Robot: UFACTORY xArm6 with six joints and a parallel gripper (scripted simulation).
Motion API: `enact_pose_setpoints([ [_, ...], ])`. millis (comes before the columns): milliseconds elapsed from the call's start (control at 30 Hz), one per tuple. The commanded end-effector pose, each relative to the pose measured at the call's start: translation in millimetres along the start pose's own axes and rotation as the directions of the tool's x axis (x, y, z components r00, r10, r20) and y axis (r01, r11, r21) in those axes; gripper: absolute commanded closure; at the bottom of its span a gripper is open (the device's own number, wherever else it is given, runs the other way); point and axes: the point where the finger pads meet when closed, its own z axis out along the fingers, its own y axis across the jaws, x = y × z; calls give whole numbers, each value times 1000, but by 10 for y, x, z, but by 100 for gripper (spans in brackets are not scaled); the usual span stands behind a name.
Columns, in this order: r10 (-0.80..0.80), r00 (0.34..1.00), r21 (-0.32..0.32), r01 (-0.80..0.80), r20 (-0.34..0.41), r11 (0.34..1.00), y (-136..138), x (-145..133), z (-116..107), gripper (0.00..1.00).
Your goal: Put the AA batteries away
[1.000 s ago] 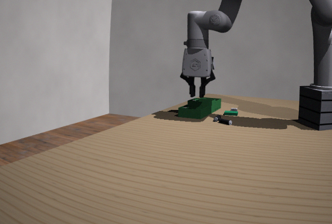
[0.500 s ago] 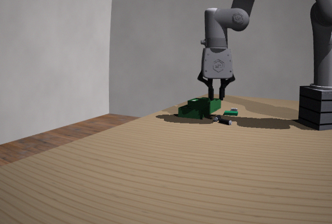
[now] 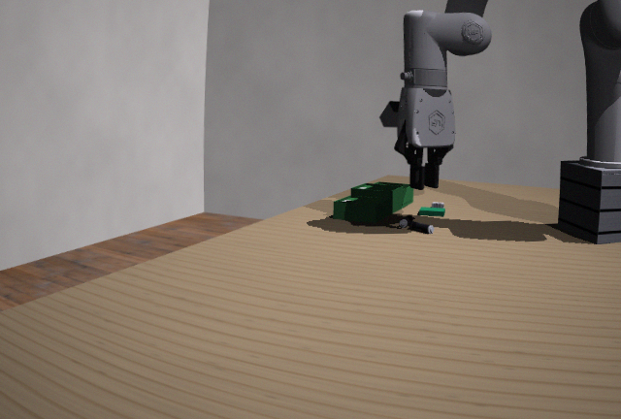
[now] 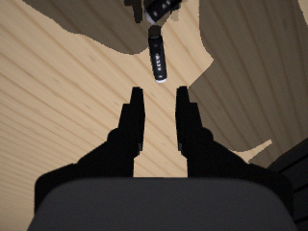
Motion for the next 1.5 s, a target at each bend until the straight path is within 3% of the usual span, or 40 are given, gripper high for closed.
enact_pose_setpoints([
  [0, -116, 993, 24, 116, 16, 993, -8, 4, -10, 72],
  [1100, -116, 993, 24, 116, 16, 993, -9, 15, -9, 72],
  [1467, -116, 993, 24, 116, 16, 993, -17, 9, 351, 72],
])
